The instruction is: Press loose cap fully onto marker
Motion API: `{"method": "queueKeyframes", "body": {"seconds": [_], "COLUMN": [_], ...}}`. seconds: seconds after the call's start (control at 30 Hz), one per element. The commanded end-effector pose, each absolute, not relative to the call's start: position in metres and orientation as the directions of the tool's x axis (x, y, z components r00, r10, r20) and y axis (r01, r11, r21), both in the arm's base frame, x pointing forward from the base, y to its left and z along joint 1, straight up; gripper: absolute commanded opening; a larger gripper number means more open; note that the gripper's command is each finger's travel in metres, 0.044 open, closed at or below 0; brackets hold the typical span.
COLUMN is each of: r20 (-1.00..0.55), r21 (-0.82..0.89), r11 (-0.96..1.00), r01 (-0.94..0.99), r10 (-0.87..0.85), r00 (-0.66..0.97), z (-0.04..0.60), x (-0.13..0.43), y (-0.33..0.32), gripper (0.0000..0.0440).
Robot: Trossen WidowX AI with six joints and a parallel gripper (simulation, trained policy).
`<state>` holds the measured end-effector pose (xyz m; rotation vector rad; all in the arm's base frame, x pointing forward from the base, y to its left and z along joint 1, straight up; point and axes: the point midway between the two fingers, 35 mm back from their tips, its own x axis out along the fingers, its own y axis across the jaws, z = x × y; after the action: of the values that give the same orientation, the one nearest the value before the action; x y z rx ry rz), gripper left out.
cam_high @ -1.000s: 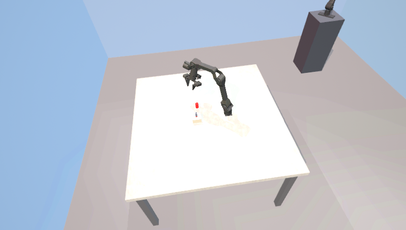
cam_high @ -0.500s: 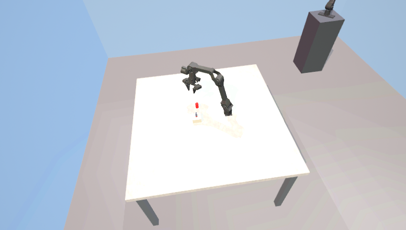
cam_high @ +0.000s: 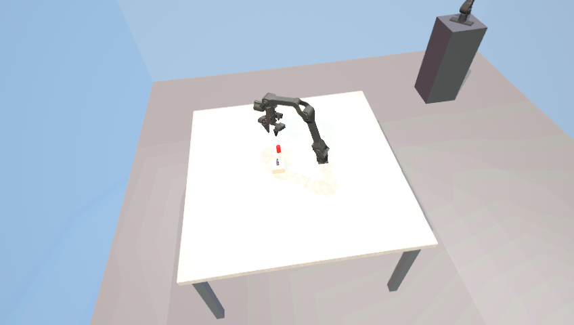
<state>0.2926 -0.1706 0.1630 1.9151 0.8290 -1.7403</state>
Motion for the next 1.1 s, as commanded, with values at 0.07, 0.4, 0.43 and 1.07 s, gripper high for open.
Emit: {"method": "queueKeyframes", "body": {"seconds": [0.07,0.4,0.43,1.07], "r20": [-0.990,-0.989,-0.989,-0.979], "r21": [-0.104,-0.140,-0.143,-0.206], "r11": [-0.726,-0.705,-0.703,-0.651], "r01": [0.680,0.695,0.697,0.730], "r10": [0.137,0.128,0.128,0.130], "r00": [-0.005,-0.069,-0.075,-0.160], "z": [0.153,0.139,0.138,0.103], "x": [0.291,0.287,0.287,0.278], "y": [-0.165,-0.153,-0.152,-0.132], "gripper": [0.0299,0.0296,0.0295,0.0282]}}
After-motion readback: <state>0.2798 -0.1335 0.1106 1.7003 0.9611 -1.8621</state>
